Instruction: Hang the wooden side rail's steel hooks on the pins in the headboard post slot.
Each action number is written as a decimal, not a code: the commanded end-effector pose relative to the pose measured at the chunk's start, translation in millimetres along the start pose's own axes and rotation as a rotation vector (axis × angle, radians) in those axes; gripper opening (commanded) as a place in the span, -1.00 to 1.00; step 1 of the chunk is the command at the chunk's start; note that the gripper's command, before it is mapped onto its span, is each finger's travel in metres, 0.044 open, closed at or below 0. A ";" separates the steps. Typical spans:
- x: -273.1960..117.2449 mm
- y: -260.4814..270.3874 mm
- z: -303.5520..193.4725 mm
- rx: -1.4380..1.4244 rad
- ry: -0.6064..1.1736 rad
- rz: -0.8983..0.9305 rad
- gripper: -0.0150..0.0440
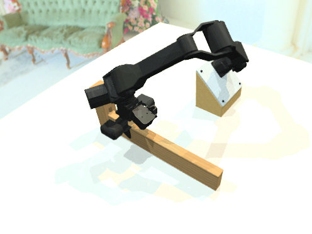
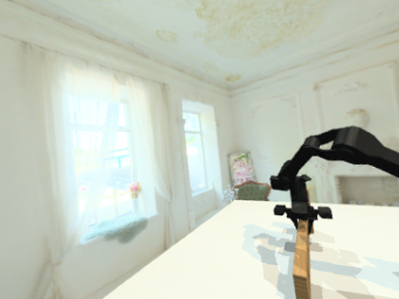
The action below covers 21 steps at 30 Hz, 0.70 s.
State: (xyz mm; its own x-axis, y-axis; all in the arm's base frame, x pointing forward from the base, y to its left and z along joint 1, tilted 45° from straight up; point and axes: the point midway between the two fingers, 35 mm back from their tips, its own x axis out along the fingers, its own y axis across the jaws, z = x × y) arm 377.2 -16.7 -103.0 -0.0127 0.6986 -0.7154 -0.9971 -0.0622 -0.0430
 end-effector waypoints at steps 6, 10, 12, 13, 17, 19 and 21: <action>-0.1 -0.1 0.1 0.000 0.000 0.000 0.40; -5.9 -0.3 -0.1 0.001 0.001 -0.001 0.75; -19.1 -0.4 -0.3 0.003 0.004 -0.003 0.93; -26.6 -0.3 -0.3 0.004 0.005 -0.004 1.00; -40.1 0.3 -0.1 0.007 0.007 -0.006 1.00; -40.1 0.3 -0.1 0.007 0.007 -0.006 1.00; -40.0 0.0 6.2 0.007 0.007 -0.006 1.00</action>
State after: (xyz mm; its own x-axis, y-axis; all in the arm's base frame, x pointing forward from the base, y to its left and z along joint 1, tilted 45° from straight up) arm 377.7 -44.5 -73.7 0.0006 0.6951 -0.7189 -0.9981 -0.0438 -0.0431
